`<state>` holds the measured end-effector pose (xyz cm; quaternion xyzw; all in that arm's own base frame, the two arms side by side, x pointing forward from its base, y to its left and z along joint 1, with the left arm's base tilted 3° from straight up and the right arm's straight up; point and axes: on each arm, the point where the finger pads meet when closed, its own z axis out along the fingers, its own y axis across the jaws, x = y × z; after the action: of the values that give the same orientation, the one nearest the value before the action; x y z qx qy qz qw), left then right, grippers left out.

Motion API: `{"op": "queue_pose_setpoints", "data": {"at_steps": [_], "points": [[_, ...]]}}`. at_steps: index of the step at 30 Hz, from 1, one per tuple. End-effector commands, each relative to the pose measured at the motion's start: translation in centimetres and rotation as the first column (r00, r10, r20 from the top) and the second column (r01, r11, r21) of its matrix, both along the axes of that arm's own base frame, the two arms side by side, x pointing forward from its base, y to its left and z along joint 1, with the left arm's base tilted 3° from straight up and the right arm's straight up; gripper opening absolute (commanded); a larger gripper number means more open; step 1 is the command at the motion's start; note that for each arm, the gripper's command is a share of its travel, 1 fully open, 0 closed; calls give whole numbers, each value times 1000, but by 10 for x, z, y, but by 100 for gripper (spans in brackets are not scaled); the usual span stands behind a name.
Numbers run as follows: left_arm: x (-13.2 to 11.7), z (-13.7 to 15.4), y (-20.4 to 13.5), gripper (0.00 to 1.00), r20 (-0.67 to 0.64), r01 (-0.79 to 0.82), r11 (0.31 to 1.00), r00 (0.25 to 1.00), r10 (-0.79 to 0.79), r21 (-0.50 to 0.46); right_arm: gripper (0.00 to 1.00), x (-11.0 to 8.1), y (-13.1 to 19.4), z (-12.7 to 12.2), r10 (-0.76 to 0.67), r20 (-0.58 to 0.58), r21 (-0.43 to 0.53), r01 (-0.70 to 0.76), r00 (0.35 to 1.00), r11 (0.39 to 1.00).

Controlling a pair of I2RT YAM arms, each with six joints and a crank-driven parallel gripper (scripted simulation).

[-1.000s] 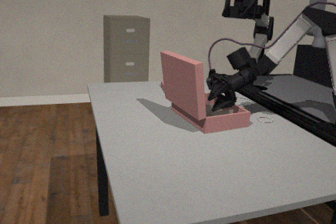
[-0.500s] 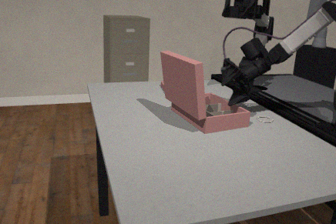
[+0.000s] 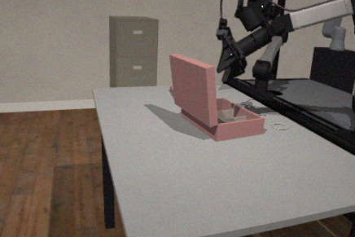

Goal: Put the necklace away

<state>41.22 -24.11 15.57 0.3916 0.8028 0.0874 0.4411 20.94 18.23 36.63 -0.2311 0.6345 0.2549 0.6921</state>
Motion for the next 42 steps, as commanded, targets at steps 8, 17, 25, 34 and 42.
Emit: {"op": "queue_pose_setpoints", "data": {"at_steps": [8,17,25,34,42], "points": [[6,41,-10,100,-320,-170,929,946,59,-330,100,-3,-3,17,-2,35,22,1,999,1000],[16,68,-7,100,-328,-207,892,942,70,-403,100,-3,-3,17,-2,35,22,1,999,1000],[22,73,-6,100,-300,-198,893,951,75,-405,100,-3,-3,17,-2,35,22,1,999,1000],[17,76,-6,100,-297,-193,893,952,70,-407,100,-1,-2,8,-5,16,11,5,1000,1000],[17,76,-6,100,-297,-193,893,952,70,-407,100,-1,-2,8,-5,16,11,5,1000,1000]]}}
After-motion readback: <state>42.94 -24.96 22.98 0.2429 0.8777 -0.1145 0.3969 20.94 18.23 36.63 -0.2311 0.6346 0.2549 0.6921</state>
